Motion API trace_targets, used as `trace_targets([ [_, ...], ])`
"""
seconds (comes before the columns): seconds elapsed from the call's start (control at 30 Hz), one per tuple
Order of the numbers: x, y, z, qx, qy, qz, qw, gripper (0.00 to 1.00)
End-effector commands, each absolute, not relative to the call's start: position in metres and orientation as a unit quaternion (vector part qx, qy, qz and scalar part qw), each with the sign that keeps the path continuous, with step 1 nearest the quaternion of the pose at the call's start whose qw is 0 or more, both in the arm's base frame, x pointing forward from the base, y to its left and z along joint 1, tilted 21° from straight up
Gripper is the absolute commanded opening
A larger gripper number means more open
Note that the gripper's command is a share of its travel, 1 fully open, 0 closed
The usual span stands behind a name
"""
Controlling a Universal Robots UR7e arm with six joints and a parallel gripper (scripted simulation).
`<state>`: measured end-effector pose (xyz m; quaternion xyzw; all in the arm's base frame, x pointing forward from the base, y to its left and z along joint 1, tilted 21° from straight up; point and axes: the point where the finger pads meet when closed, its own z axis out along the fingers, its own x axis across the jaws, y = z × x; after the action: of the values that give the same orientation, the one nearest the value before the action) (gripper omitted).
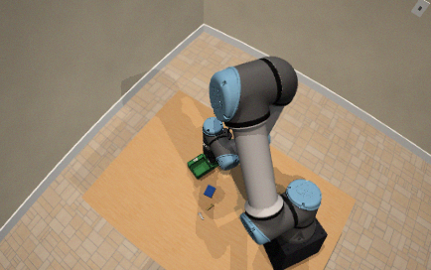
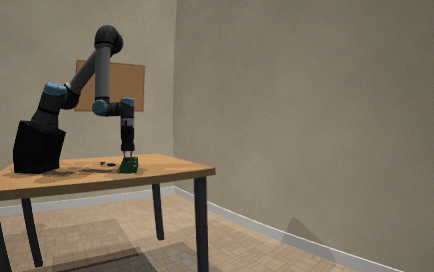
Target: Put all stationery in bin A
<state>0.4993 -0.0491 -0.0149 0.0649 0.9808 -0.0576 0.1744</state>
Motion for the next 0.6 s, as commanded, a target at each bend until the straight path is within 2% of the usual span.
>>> trace_targets([
  [0.0, 0.5, -0.049, -0.014, 0.065, 0.981, -0.058, 0.175, 0.62],
  [0.57, 0.493, -0.047, 0.003, 0.065, 0.981, -0.058, 0.175, 0.62],
])
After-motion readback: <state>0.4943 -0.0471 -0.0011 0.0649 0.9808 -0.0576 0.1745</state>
